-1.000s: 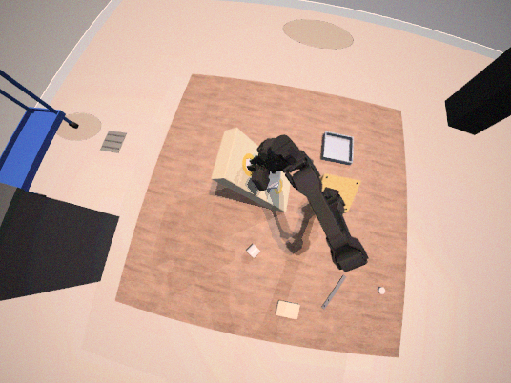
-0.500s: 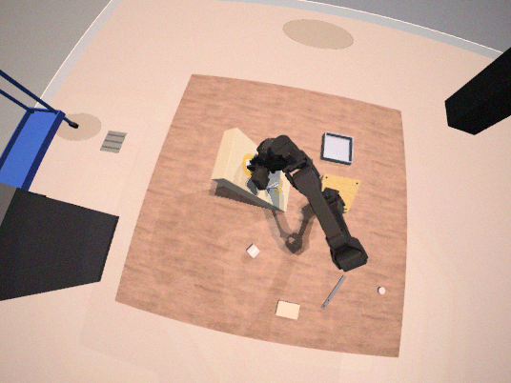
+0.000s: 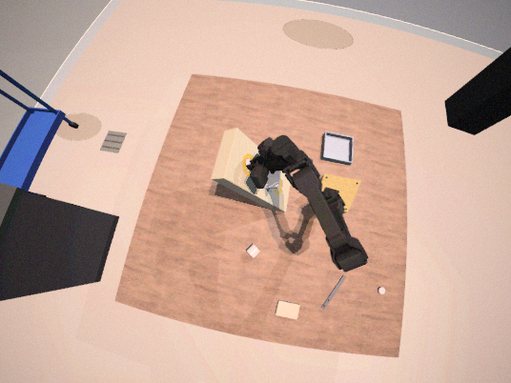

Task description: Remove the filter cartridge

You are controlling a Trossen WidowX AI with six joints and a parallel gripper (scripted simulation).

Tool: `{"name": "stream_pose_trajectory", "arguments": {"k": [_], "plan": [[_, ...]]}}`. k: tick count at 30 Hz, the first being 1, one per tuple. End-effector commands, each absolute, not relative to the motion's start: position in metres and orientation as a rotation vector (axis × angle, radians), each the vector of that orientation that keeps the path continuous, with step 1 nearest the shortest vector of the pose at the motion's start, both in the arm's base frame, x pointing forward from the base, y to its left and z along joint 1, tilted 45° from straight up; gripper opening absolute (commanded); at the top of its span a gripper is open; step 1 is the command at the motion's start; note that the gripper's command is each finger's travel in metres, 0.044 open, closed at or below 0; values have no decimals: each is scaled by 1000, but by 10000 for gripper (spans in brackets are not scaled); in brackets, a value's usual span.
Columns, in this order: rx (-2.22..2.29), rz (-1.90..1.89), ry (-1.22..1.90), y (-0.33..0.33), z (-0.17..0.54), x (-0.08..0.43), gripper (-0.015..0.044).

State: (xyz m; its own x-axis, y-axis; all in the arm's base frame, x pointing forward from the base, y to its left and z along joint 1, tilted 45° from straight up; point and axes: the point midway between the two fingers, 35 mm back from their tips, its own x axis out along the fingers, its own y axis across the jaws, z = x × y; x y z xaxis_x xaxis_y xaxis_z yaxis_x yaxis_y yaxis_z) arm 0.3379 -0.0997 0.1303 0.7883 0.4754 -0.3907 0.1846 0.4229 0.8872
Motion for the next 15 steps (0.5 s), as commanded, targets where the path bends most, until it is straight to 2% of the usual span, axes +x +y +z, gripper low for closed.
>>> {"name": "stream_pose_trajectory", "arguments": {"k": [1,15], "plan": [[1244,163,702,-95,127,342,0],[1705,-11,768,-93,126,345,0]]}}
